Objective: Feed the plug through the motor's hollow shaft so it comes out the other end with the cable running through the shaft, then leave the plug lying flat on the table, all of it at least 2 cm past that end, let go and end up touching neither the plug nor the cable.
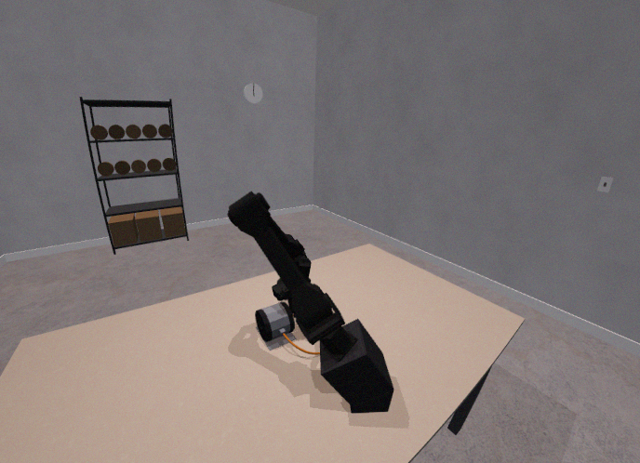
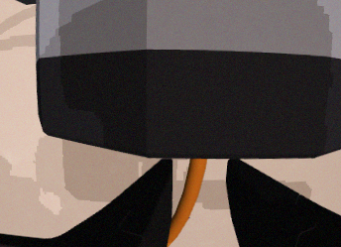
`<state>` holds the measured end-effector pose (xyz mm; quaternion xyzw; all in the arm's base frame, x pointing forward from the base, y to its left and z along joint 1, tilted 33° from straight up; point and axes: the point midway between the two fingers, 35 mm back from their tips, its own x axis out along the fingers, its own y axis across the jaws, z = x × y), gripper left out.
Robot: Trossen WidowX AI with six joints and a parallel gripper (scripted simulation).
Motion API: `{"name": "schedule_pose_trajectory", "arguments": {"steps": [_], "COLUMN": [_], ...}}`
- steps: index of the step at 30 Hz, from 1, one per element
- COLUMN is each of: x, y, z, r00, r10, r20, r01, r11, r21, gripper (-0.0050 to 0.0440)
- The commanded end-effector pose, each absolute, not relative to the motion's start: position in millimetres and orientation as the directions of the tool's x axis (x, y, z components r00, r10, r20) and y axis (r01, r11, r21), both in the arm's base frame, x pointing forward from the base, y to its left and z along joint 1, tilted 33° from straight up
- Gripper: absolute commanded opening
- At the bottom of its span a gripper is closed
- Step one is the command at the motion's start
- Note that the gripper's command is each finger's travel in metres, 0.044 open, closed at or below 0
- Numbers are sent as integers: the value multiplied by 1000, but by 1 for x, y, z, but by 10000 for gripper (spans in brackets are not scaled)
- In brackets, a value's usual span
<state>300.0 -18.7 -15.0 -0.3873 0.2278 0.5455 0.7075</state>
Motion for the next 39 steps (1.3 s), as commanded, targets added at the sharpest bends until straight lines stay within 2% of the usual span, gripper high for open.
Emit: {"name": "schedule_pose_trajectory", "arguments": {"steps": [1, 15, 36, 39], "x": [300, 300, 299, 299], "y": [-19, -19, -10, -11], "z": [-15, -15, -11, -12], "r00": [301, 301, 299, 297], "r10": [595, 595, 597, 597], "r20": [-745, -745, -744, -745], "r01": [-948, -948, -950, -950], "r11": [105, 105, 109, 108], "r21": [-300, -300, -294, -292], "gripper": [93, 0, 0, 72]}}
